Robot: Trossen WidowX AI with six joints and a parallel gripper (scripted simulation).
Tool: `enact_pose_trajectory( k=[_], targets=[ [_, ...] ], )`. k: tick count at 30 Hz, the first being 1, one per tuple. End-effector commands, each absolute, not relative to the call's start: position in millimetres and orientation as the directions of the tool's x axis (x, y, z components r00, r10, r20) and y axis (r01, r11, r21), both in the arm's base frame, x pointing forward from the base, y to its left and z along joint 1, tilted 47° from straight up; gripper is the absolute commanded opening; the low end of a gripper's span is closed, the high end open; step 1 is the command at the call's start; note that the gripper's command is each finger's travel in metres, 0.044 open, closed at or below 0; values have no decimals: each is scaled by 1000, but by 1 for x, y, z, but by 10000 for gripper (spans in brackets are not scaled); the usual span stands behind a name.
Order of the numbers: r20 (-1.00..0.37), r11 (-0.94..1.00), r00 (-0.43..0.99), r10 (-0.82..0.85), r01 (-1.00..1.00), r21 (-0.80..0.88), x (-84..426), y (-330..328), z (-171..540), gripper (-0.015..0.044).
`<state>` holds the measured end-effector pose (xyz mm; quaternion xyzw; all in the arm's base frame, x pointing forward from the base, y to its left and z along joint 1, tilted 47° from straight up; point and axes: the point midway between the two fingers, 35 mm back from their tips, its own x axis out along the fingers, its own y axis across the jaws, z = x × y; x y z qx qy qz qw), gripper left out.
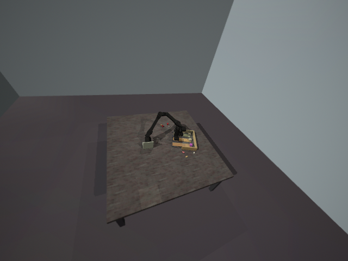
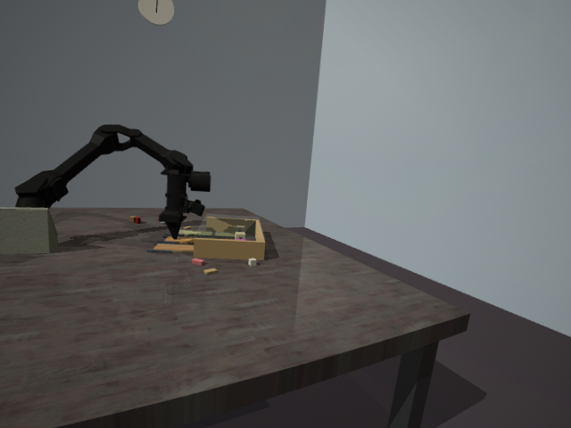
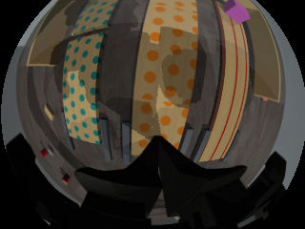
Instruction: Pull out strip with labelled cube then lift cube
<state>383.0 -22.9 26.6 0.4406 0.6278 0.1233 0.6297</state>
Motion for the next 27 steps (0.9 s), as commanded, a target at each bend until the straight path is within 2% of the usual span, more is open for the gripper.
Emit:
enact_pose_trajectory(
  k=[1, 27],
  targets=[
    [-679, 578, 183, 711, 397, 713, 384, -21, 26, 0],
    [-679, 578, 182, 711, 398, 713, 361, -11, 29, 0]
  ],
)
